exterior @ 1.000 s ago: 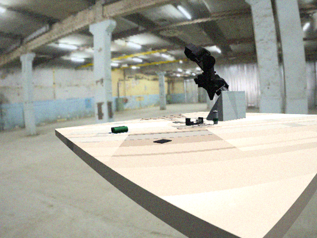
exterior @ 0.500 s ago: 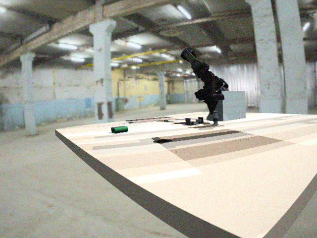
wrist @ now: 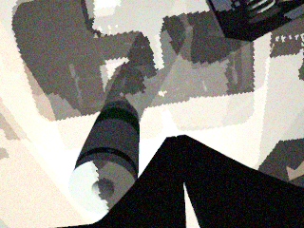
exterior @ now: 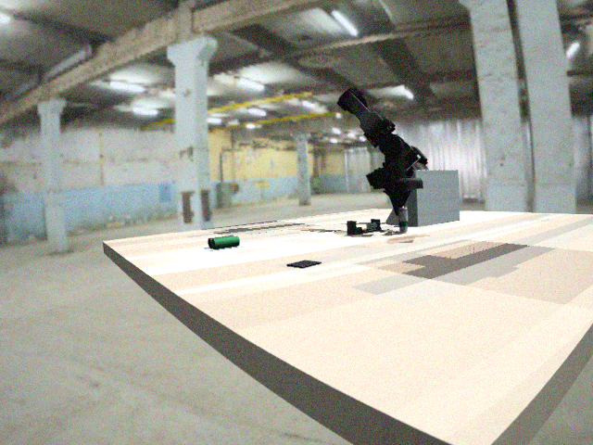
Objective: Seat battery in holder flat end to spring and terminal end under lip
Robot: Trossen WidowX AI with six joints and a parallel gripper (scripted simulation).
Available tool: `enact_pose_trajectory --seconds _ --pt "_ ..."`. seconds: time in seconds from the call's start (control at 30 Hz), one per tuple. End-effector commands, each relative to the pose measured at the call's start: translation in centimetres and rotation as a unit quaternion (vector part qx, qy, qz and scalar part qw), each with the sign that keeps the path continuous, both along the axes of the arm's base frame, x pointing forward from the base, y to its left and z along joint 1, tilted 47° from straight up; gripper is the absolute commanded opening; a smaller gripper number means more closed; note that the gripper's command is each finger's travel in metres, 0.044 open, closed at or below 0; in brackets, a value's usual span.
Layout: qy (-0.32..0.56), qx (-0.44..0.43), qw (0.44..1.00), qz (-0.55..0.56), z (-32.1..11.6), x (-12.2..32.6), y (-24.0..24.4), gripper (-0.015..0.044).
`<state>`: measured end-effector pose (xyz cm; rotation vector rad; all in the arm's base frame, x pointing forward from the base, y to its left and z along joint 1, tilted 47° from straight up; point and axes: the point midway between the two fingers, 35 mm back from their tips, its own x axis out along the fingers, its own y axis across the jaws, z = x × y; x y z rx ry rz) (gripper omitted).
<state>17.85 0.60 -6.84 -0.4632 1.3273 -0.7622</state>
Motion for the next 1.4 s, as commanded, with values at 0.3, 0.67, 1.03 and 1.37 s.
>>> enact_pose_trajectory --seconds 0.3,0.67,1.03,1.37 --pt "-0.005 0.005 1.0 -0.002 -1.5 0.8 1.7 0.0" --pt "-0.005 0.005 1.0 -0.002 -2.8 1.1 2.9 0.0" --pt "-0.005 0.005 1.0 -0.002 -3.7 1.3 3.7 0.0" --pt "-0.005 0.006 1.0 -0.002 1.7 0.8 9.5 0.0"
